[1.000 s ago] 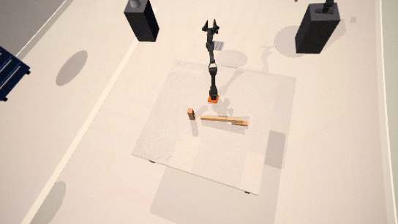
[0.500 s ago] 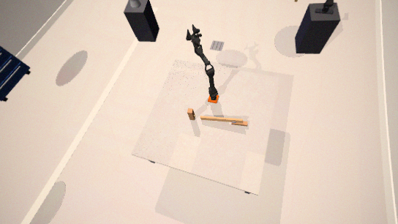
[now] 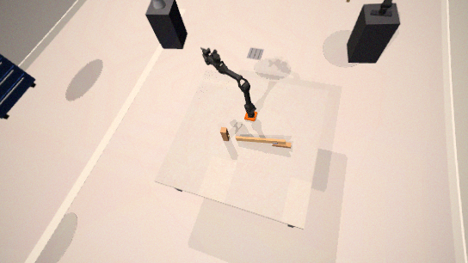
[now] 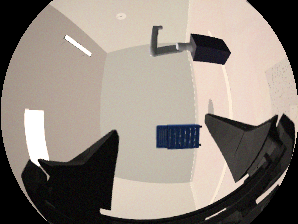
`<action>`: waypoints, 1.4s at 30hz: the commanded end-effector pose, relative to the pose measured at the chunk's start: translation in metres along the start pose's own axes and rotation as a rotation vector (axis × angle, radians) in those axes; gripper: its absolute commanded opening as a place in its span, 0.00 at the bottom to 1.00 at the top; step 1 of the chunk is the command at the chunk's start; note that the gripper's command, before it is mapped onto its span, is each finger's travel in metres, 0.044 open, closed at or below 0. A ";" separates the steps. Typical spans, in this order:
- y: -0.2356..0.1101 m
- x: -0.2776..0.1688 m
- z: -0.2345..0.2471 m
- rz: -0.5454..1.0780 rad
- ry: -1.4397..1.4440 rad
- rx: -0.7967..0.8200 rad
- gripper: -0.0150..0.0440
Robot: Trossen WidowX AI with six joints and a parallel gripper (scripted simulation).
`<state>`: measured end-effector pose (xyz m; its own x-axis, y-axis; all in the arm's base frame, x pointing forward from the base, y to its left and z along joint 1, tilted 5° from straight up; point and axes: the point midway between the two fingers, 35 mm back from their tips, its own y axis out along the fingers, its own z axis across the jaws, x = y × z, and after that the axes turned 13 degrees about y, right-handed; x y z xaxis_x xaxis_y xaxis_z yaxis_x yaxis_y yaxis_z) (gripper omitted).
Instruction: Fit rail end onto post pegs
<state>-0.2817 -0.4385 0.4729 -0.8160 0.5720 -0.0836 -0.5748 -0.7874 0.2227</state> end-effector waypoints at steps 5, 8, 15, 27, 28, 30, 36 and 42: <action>-0.036 -0.122 -0.052 0.280 -0.352 -0.161 1.00; -0.056 -0.163 -0.071 0.396 -0.485 -0.196 1.00; -0.124 -0.252 -0.109 0.699 -0.793 -0.212 1.00; -0.260 -0.347 -0.152 1.189 -1.234 -0.061 1.00; -0.277 -0.354 -0.155 1.243 -1.278 -0.031 1.00; -0.309 -0.365 -0.161 1.346 -1.361 0.032 1.00; -0.411 -0.383 -0.178 1.658 -1.599 0.290 1.00; -0.513 -0.380 -0.192 1.953 -1.802 0.649 1.00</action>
<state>0.2836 -0.3445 0.2214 0.5263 -0.4600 0.7152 0.4529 -0.5602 -0.6936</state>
